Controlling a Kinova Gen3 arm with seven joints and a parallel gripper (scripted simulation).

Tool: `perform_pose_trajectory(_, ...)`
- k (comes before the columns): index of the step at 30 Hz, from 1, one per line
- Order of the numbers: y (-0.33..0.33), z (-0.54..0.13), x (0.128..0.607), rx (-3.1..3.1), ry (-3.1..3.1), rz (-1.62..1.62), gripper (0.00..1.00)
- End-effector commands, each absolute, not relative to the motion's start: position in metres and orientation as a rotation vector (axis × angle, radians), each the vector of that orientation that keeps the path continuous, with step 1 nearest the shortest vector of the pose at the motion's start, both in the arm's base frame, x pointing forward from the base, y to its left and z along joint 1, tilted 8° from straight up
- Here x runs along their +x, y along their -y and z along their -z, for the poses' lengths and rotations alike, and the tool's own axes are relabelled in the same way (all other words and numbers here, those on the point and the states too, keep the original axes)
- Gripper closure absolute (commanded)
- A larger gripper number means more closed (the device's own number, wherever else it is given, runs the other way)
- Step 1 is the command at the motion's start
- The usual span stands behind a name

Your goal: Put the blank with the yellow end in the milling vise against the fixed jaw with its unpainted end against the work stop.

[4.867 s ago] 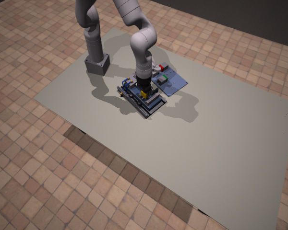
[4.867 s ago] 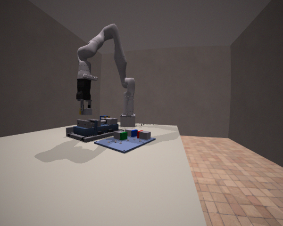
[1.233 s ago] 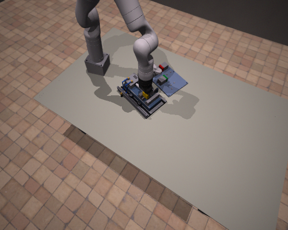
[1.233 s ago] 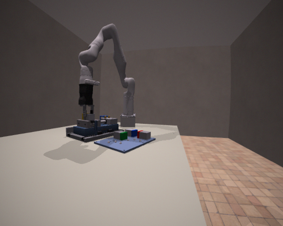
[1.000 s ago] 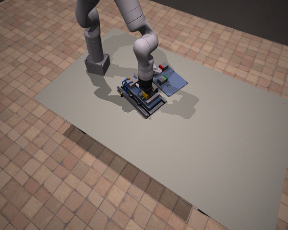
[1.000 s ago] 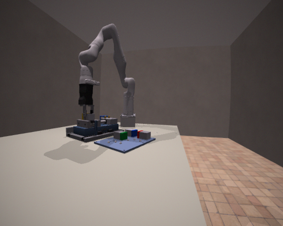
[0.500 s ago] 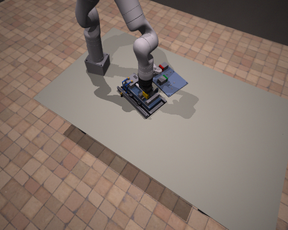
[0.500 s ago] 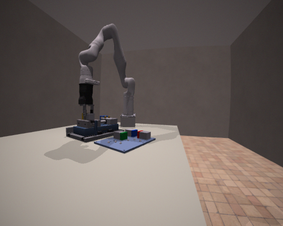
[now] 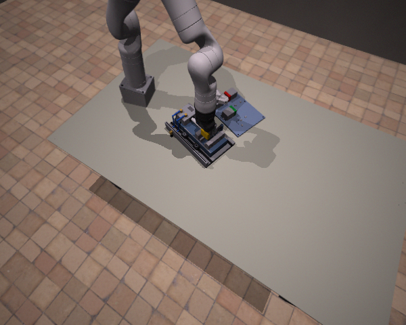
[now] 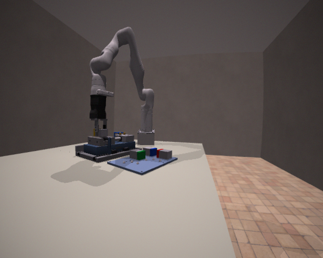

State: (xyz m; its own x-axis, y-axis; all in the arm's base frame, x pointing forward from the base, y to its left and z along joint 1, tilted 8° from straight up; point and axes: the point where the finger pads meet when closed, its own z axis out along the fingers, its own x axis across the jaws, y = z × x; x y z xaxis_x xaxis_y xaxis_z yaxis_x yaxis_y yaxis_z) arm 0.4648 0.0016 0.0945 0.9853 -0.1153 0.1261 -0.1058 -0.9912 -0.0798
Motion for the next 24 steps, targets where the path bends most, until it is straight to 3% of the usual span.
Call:
perform_pose_trajectory(1, -0.0008, -0.0963, 0.4653, -3.058, -0.174, 0.203, 1.0)
perform_pose_trajectory(24, -0.0014, -0.0954, 0.4655, -3.058, -0.178, 0.202, 1.0)
